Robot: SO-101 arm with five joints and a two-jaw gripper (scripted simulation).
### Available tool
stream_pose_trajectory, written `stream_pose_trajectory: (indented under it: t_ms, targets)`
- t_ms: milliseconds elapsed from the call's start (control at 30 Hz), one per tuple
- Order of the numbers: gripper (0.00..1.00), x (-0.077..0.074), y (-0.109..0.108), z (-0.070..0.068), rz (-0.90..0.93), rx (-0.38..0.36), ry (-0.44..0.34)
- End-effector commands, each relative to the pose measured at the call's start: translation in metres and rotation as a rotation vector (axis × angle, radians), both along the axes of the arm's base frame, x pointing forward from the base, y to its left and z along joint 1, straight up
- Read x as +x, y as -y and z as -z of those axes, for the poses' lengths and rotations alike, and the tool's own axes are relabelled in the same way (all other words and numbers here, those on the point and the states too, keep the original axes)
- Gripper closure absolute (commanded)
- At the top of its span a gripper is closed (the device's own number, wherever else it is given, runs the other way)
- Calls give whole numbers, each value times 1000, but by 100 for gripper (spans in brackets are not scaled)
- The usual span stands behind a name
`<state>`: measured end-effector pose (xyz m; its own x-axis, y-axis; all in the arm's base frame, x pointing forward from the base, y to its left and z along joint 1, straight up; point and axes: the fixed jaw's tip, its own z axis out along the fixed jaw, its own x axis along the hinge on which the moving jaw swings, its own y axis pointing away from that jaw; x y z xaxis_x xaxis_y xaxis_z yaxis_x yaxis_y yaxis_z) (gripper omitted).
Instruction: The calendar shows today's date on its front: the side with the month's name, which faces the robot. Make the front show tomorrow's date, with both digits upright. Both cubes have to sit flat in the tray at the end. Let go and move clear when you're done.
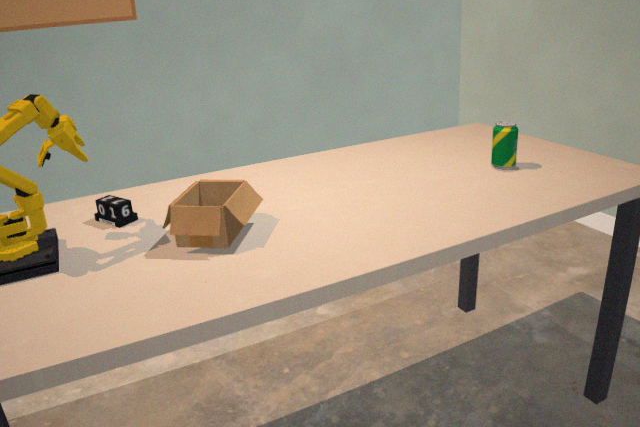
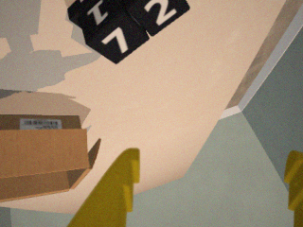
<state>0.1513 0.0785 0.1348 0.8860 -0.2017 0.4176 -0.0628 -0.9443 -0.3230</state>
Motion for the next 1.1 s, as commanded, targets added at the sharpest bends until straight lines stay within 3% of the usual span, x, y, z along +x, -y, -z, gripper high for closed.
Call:
stream_pose_trajectory:
  t_ms: [0,533,1067]
  targets:
    - [65,7,-1,-2,131,57,-42]
    - [65,31,-6,4,662,276,-214]
    - [65,38,-7,6,803,332,-254]
